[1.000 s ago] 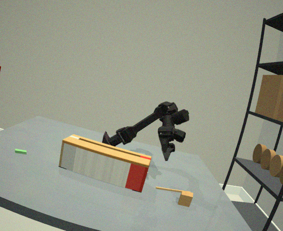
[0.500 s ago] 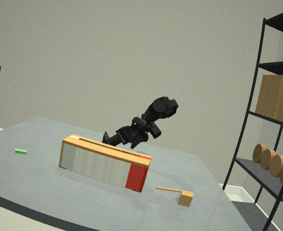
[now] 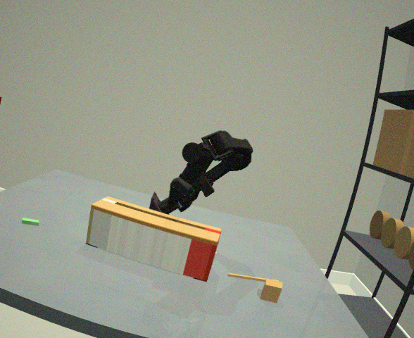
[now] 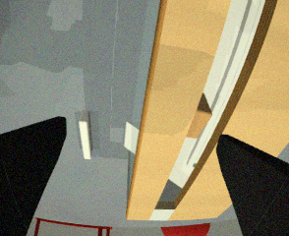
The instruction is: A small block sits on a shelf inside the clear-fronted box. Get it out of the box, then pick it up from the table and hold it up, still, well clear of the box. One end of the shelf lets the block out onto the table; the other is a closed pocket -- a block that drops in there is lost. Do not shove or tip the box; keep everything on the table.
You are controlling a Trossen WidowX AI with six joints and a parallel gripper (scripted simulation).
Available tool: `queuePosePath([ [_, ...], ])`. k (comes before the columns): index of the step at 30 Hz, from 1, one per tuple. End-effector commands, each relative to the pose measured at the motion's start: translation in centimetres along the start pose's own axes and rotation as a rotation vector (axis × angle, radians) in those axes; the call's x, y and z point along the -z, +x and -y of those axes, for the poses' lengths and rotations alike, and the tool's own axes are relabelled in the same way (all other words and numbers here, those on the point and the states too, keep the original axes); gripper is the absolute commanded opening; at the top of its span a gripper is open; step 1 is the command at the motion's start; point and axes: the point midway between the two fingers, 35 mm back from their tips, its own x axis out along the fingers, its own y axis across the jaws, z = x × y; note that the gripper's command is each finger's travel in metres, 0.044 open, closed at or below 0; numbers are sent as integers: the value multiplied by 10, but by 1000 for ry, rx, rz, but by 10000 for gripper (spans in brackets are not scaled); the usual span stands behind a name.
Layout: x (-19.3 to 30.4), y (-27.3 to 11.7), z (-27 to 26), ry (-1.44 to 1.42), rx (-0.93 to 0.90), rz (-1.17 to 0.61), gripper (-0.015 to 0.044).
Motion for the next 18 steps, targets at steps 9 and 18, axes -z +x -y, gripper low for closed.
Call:
queuePosePath([
  [9,-2,8,-1,-19,-19,1,400],
  [18,-6,23,0,-19,-18,1,400],
])
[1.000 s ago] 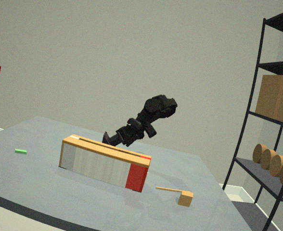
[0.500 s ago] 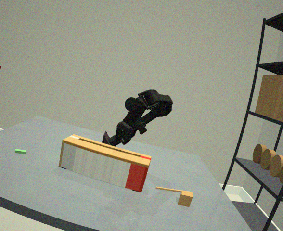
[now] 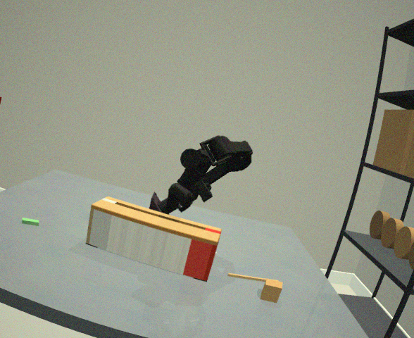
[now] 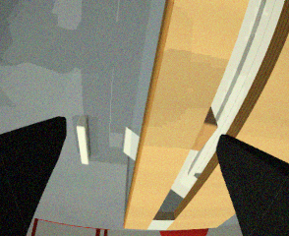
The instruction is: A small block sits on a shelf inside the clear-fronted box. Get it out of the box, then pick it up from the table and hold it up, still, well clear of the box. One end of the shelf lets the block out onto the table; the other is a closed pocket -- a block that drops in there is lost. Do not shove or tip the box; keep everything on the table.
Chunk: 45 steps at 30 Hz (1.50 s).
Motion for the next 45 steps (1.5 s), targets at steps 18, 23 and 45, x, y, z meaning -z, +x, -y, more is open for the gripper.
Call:
queuePosePath([
  [18,-11,35,-1,0,-4,4,400],
  [23,-14,43,-1,0,-4,4,400],
  [45,2,62,-2,-1,-1,1,400],
])
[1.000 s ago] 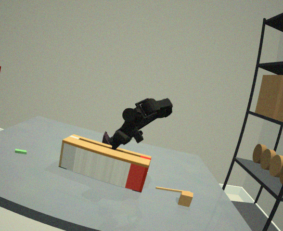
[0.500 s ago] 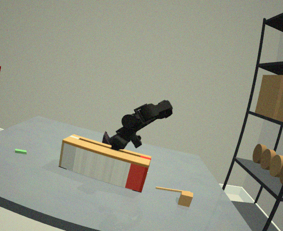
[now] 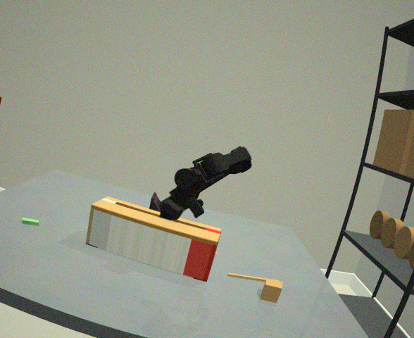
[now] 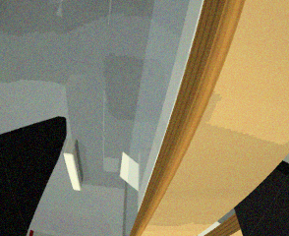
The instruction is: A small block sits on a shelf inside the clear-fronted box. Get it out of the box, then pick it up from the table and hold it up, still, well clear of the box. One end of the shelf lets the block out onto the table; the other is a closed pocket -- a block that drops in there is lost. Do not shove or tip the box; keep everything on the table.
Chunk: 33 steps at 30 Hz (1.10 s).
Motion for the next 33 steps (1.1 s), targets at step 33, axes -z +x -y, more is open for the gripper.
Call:
queuePosePath([
  [33,91,35,-2,1,-10,-6,400],
])
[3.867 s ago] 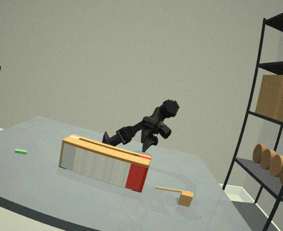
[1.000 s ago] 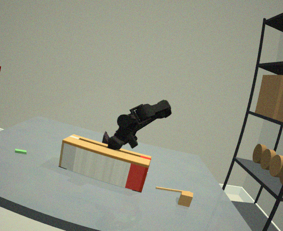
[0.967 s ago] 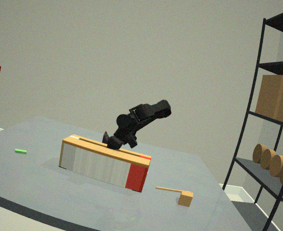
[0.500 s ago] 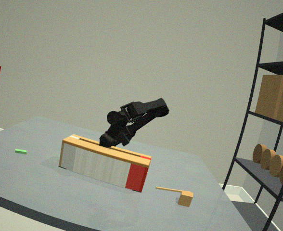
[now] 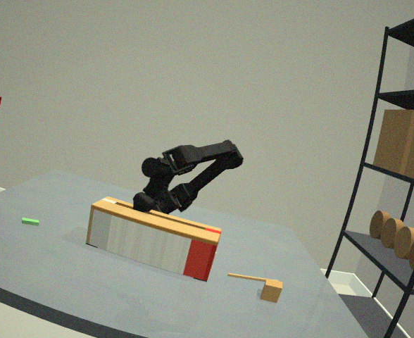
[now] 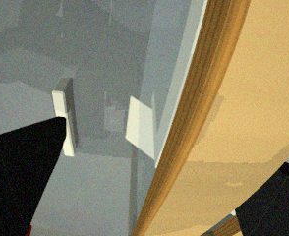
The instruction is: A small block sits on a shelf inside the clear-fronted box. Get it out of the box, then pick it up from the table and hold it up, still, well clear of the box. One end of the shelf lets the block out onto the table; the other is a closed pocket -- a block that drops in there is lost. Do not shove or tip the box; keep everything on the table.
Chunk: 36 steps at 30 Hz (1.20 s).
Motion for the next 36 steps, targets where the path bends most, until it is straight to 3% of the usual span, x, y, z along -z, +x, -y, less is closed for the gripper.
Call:
queuePosePath([
  [1,12,6,-1,-1,-8,-2,400],
  [15,44,18,-1,-1,-7,-3,400],
  [24,59,-45,0,2,-4,-3,400],
  [29,60,-43,2,9,10,-6,400],
  [33,67,-41,-3,283,24,13,295],
  [36,73,-40,-6,611,33,46,285],
])
